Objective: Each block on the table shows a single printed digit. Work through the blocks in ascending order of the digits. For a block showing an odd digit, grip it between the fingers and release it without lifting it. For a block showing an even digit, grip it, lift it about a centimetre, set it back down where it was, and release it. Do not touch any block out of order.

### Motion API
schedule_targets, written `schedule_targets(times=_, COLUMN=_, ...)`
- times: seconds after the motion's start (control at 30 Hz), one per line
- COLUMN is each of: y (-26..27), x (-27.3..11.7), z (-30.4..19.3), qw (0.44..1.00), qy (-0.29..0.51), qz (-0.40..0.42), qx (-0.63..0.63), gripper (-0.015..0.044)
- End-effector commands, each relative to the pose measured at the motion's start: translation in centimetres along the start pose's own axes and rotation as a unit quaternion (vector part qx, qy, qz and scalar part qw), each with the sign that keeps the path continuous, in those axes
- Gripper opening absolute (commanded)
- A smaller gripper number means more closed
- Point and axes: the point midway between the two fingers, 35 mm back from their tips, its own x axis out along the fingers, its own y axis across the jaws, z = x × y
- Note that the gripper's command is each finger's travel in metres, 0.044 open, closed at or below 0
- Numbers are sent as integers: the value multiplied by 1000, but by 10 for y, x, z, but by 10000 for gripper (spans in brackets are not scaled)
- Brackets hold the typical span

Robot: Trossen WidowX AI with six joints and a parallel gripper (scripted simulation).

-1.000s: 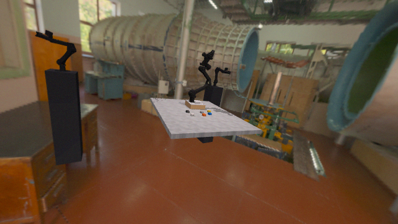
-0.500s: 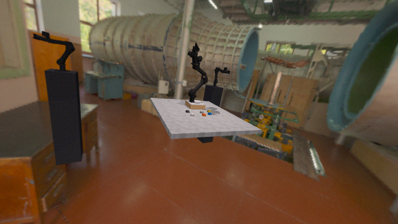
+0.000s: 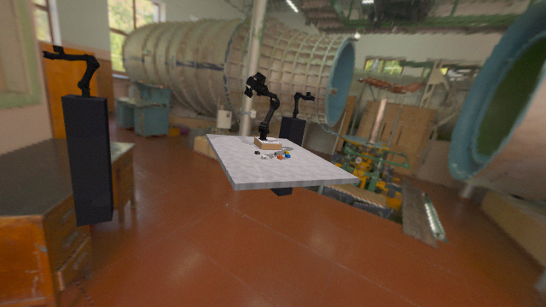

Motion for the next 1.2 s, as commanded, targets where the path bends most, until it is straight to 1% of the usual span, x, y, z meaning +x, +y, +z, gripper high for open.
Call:
schedule_targets(times=0.0, y=-63, x=18, z=-44, qw=984, qy=87, qz=-112, qx=-111, gripper=400)
schedule_targets(times=0.1, y=-101, x=19, z=-74, qw=956, qy=157, qz=-169, qx=-183, gripper=400)
schedule_targets(times=0.2, y=-137, x=13, z=-105, qw=913, qy=237, qz=-213, qx=-254, gripper=400)
schedule_targets(times=0.37, y=-189, x=-12, z=-154, qw=808, qy=387, qz=-254, qx=-365, gripper=400)
schedule_targets(times=0.47, y=-216, x=-36, z=-180, qw=724, qy=481, qz=-256, qx=-423, gripper=400)
schedule_targets(times=0.57, y=-238, x=-65, z=-202, qw=625, qy=575, qz=-241, qx=-469, gripper=400)
schedule_targets(times=0.73, y=-264, x=-121, z=-227, qw=429, qy=722, qz=-177, qx=-513, gripper=400)
schedule_targets(times=0.77, y=-267, x=-131, z=-229, qw=394, qy=744, qz=-162, qx=-515, gripper=400)
schedule_targets(times=0.8, y=-268, x=-137, z=-231, qw=372, qy=757, qz=-152, qx=-515, gripper=400)
schedule_targets(times=0.87, y=-269, x=-140, z=-231, qw=361, qy=763, qz=-147, qx=-515, gripper=400)
schedule_targets(times=1.17, y=-269, x=-140, z=-231, qw=361, qy=763, qz=-147, qx=-515, gripper=400)
